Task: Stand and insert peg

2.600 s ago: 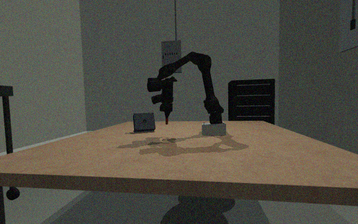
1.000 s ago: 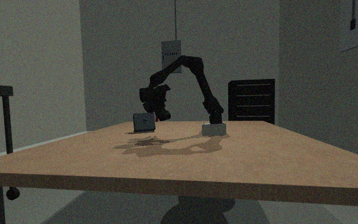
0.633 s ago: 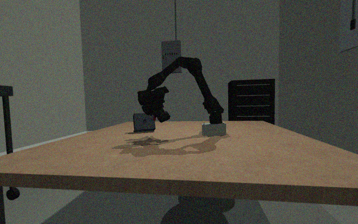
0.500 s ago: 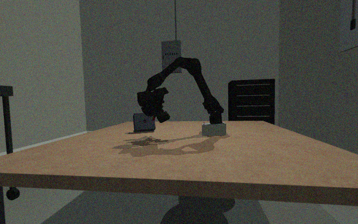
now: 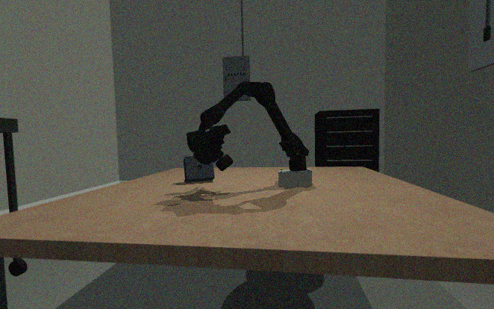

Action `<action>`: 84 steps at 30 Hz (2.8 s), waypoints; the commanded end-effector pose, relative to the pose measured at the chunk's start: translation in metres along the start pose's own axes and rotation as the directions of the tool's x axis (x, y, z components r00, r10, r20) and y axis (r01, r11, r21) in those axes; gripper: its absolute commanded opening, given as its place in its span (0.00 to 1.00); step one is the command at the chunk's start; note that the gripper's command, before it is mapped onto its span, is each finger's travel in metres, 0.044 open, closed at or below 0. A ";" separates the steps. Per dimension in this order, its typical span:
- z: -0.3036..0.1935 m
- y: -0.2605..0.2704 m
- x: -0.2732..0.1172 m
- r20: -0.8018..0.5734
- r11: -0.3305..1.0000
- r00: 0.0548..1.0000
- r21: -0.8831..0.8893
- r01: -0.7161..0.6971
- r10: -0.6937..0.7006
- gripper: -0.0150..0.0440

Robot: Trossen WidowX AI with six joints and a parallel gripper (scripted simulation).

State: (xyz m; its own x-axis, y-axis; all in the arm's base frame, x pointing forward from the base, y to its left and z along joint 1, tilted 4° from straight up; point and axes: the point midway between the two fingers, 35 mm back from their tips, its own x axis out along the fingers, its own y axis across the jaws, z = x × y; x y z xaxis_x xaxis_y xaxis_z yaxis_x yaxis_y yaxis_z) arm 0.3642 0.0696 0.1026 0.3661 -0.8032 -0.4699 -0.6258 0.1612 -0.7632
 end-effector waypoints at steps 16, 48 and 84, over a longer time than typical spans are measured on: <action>0.005 -0.008 0.018 -0.003 0.997 0.999 -0.059 0.047 -0.047 0.25; 0.008 -0.020 0.050 -0.033 0.981 0.992 -0.160 0.113 -0.119 0.25; 0.007 -0.025 0.080 -0.056 0.977 0.988 -0.161 0.136 -0.147 0.25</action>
State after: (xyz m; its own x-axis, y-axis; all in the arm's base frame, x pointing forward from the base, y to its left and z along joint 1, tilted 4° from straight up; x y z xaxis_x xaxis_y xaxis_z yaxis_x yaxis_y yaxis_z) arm 0.4146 0.0032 0.0806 0.4124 -0.8509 -0.3255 -0.6744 -0.0449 -0.7370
